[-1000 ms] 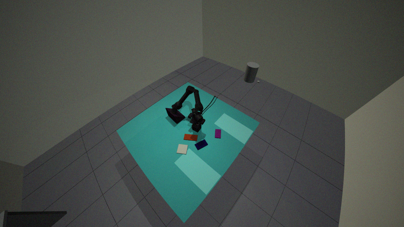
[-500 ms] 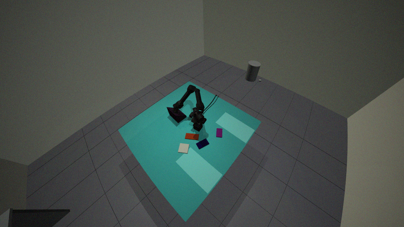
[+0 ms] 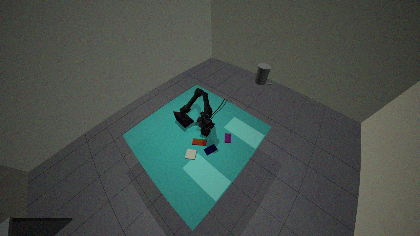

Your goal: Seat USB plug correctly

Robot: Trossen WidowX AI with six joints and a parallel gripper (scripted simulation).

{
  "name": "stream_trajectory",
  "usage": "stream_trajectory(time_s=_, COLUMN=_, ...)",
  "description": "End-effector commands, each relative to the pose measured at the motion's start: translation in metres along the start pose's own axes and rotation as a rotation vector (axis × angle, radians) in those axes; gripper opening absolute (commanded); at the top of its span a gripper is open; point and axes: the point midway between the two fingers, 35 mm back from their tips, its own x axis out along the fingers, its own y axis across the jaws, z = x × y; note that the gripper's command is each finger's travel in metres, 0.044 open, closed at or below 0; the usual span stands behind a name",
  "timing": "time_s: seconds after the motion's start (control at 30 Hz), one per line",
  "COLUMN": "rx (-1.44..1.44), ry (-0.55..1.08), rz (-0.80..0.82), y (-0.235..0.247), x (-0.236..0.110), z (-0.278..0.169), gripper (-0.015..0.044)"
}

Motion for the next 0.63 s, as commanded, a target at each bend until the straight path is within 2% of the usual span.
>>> stream_trajectory(time_s=0.0, rx=0.000, ry=-0.001, rz=-0.001, y=0.000, x=0.000, z=0.000, gripper=0.0095)
stream_trajectory(time_s=0.6, rx=0.000, ry=-0.001, rz=0.000, y=0.000, x=-0.017, z=-0.002, gripper=0.0095)
